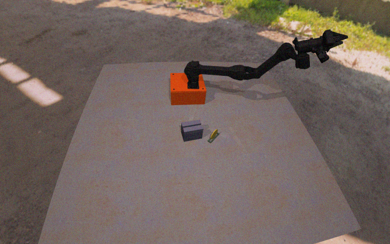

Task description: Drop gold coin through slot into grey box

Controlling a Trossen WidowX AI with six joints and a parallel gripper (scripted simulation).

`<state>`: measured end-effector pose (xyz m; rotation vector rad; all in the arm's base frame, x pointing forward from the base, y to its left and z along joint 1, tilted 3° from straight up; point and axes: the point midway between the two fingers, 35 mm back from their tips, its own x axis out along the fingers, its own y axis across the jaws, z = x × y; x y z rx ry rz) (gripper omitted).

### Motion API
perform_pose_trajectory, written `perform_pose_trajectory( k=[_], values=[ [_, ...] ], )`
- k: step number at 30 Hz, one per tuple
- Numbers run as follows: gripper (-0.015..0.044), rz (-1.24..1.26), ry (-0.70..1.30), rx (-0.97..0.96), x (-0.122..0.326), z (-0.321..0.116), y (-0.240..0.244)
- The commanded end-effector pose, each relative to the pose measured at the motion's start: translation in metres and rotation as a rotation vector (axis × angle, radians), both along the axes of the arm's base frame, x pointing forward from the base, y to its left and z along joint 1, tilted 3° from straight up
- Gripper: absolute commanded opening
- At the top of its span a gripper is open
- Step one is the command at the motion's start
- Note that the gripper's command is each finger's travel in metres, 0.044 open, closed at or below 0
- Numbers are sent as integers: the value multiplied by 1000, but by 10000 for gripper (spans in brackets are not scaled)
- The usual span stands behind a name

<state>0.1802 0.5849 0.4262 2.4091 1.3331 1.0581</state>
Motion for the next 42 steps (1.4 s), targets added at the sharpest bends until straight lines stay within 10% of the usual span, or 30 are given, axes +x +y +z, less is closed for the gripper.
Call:
perform_pose_trajectory(
  k=[1, 9, 27, 42],
  values=[
    [374, 3, 0, 6, -2, 2, -1],
    [164, 156, 22, 244, -71, 85, -44],
    [161, 608, 131, 850, -196, 244, -241],
    [161, 950, 198, 1341, -207, 295, -455]
  ],
)
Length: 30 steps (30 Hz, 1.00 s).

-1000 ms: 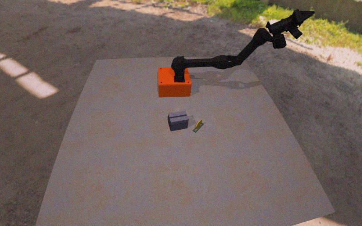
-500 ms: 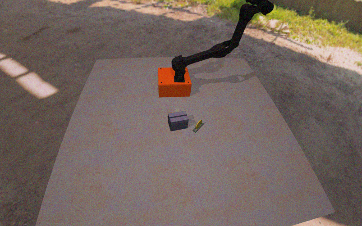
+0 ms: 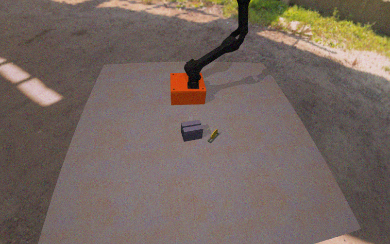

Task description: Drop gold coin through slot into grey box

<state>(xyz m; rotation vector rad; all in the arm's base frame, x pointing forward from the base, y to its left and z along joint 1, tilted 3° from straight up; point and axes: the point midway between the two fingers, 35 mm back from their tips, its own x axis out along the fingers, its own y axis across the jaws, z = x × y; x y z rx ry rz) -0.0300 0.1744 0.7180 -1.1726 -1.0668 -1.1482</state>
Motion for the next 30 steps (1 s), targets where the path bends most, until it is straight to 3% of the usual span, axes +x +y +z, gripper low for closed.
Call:
perform_pose_trajectory(
  k=[1, 8, 17, 23, 30],
  values=[
    [161, 132, 27, 146, 5, 4, -60],
    [161, 380, 101, 408, 38, -5, -161],
    [161, 655, 238, 780, 128, -51, -273],
    [161, 808, 353, 1031, 202, -103, -315],
    [161, 957, 478, 1340, 284, -177, -332]
  ],
)
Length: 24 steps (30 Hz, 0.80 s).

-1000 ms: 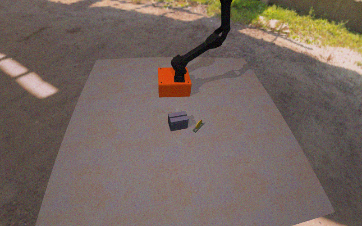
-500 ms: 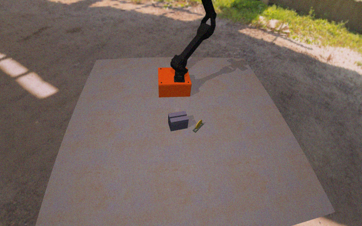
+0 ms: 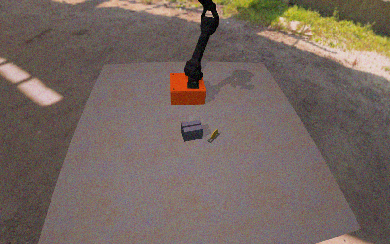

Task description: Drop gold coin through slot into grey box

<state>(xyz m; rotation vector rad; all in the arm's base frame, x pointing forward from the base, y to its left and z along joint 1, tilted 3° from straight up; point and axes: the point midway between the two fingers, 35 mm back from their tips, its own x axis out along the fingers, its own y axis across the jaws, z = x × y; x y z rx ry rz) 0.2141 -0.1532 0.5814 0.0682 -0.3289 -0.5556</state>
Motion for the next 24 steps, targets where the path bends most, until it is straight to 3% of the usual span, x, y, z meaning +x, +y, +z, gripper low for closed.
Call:
perform_pose_trajectory(
  k=[1, 13, 24],
  values=[
    [161, 108, 113, 178, 52, -53, -4],
    [161, 323, 503, 628, 161, -216, 55],
    [161, 342, 964, 924, 179, -372, 157]
  ],
)
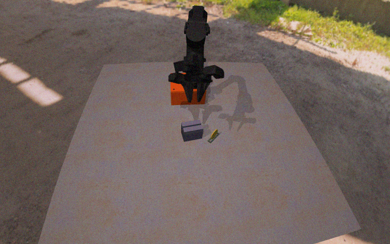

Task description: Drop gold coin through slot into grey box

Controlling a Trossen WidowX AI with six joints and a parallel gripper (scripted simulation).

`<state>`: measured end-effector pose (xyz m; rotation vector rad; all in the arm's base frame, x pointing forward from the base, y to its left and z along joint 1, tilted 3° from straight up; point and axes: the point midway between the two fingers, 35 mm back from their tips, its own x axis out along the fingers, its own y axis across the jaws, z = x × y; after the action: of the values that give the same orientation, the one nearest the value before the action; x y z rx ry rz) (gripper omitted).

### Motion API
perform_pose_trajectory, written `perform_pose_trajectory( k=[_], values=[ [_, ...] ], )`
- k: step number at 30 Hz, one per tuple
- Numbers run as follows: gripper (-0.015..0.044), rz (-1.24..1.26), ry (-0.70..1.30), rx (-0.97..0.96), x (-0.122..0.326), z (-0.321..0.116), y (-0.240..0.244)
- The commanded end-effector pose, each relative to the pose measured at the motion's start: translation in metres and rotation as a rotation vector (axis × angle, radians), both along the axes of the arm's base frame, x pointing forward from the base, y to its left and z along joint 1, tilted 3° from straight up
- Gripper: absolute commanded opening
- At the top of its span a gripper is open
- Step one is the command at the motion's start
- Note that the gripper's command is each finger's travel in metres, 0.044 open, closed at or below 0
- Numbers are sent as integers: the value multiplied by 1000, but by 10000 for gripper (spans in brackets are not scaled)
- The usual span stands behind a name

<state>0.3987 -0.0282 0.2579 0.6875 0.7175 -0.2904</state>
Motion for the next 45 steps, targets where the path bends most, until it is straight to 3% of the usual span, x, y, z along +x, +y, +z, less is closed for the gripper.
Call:
perform_pose_trajectory(
  k=[1, 14, 45],
  values=[
    [161, 32, 206, 62, -9, -61, 41],
    [161, 9, 825, 31, -102, -205, 132],
    [161, 7, 832, 28, -99, -267, 126]
  ],
)
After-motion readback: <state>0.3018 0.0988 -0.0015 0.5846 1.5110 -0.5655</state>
